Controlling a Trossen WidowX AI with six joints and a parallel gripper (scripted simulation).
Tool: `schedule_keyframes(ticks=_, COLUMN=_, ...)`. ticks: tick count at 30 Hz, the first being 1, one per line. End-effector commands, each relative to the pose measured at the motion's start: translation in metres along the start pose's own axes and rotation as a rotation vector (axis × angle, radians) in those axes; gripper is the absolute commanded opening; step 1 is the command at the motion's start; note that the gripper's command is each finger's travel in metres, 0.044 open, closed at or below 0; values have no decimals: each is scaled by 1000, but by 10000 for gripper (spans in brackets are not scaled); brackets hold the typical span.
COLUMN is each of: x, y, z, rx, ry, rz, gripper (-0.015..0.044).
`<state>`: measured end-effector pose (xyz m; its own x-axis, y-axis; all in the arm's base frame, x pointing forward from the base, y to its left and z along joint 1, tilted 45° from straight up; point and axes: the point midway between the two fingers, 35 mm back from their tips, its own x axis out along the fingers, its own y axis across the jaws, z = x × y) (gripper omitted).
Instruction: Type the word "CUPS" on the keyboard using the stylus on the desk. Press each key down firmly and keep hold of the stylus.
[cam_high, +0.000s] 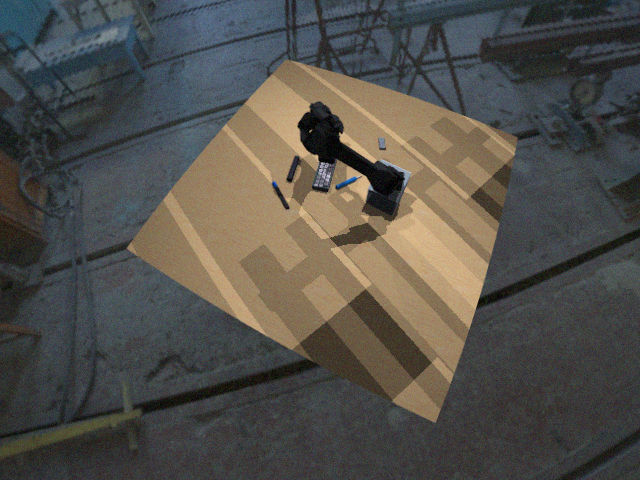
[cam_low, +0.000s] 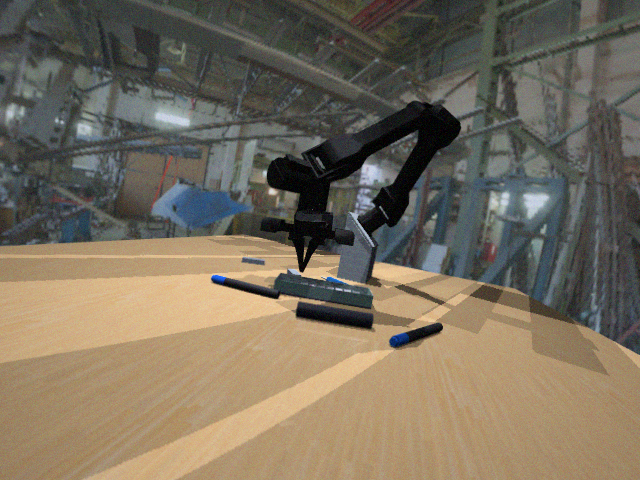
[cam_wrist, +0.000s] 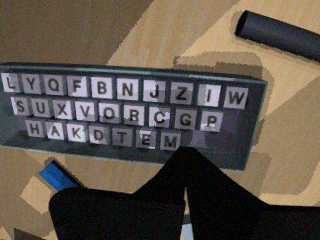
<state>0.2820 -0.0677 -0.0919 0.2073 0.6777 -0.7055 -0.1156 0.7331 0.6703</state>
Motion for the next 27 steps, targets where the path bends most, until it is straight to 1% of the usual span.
schedule_keyframes(ticks=1, x=0, y=14, z=-17, rx=-2, ry=4, rz=-2, gripper=0)
schedule_keyframes(ticks=11, x=0, y=16, z=-16, rx=-2, ry=4, rz=-3, gripper=0)
schedule_keyframes(ticks=18, x=0, y=86, z=-17, rx=0, ry=4, rz=1, gripper=0)
schedule_keyframes(ticks=27, x=0, y=88, z=-17, rx=0, ry=4, rz=2, gripper=0)
